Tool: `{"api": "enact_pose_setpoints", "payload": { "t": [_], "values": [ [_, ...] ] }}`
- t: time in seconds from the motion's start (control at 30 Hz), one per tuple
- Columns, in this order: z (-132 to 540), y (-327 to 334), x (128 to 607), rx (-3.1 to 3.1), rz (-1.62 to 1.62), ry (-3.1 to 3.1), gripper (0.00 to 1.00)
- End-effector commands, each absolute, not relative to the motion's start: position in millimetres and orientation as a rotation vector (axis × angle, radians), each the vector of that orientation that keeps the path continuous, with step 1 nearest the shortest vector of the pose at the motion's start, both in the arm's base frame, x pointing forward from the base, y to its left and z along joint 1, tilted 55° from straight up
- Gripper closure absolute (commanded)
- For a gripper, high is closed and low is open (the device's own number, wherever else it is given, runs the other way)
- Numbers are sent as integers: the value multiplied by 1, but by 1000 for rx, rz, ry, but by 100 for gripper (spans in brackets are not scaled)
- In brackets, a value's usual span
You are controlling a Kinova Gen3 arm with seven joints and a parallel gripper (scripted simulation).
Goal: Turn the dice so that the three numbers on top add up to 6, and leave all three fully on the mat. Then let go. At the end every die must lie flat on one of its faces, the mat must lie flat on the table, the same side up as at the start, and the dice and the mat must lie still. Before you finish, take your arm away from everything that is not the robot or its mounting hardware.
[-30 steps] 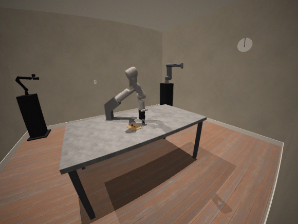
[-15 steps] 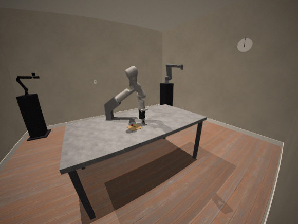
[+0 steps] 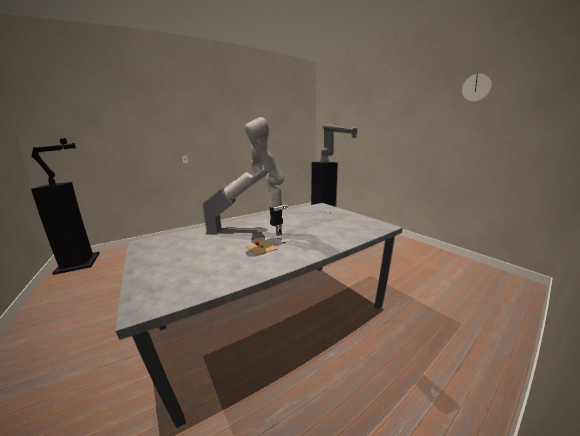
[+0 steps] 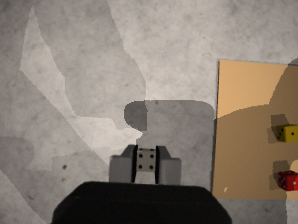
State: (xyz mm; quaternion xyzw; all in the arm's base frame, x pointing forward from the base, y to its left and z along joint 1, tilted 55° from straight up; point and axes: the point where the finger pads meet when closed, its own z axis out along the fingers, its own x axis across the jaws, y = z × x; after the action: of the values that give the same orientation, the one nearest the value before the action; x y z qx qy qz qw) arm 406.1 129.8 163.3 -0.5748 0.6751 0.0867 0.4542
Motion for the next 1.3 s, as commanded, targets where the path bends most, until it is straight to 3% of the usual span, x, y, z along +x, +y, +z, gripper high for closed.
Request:
{"api": "enact_pose_setpoints", "payload": {
  "t": [0.0, 1.27],
  "values": [
    [169, 114, 407, -1410, 182, 1680, 66],
    [195, 85, 382, -1402, 187, 1694, 66]
  ]
}}
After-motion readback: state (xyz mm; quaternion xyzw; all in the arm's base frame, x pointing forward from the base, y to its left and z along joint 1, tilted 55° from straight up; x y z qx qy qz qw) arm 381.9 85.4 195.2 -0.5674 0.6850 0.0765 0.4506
